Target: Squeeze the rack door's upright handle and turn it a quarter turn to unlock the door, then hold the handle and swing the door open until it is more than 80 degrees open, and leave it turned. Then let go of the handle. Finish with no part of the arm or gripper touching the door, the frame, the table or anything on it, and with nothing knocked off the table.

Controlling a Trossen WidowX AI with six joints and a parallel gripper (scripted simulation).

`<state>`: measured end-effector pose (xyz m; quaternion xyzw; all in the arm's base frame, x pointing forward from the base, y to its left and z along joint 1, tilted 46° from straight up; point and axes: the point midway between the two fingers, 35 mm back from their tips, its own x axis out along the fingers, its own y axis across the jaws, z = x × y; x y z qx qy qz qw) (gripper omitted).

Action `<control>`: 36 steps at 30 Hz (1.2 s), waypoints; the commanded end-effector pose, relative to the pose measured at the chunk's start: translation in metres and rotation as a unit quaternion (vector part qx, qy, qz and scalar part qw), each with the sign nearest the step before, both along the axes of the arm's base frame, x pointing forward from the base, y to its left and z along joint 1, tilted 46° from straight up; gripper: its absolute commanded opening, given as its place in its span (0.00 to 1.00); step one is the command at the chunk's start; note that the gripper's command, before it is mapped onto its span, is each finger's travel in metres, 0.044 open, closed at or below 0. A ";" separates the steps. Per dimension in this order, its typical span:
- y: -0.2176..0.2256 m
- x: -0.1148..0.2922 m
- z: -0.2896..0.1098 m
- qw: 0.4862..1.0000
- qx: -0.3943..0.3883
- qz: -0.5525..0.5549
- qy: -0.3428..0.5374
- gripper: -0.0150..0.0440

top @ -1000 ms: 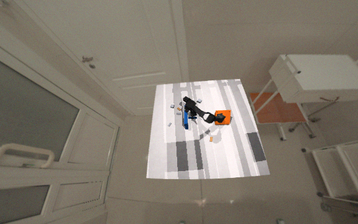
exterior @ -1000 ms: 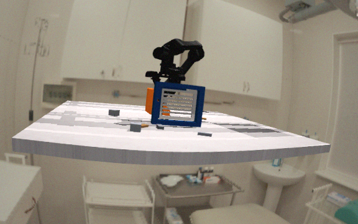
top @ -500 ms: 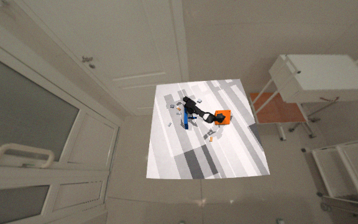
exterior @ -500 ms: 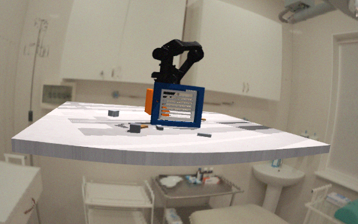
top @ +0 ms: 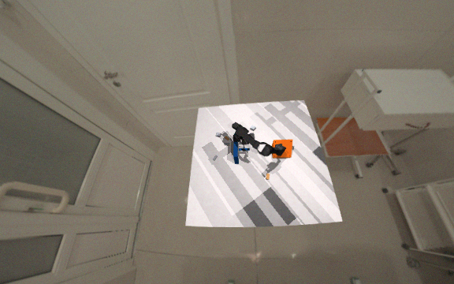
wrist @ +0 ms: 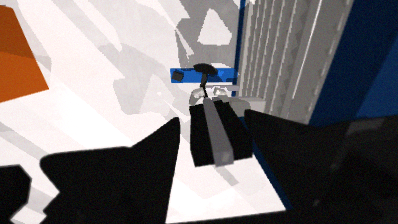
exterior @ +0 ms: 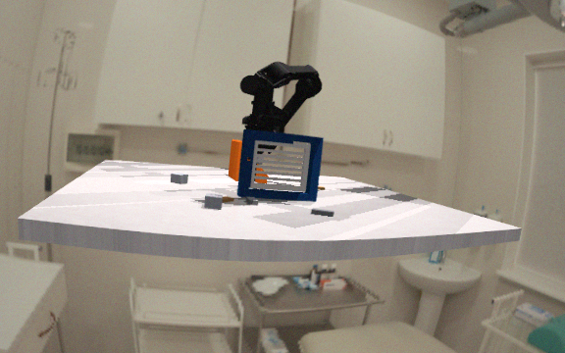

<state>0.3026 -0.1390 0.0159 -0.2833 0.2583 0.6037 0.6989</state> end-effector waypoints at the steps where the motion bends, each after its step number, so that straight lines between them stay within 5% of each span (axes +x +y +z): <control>1: 0.001 0.000 0.000 0.999 -0.004 0.029 -0.028 0.73; 4: 0.001 0.000 0.000 0.999 -0.004 0.029 -0.028 0.73; 11: 0.001 0.000 0.000 0.999 -0.004 0.029 -0.028 0.42; 24: 0.001 0.000 0.000 0.999 -0.004 0.029 -0.028 0.27; 36: 0.004 -0.006 0.002 0.999 0.008 -0.029 0.030 0.27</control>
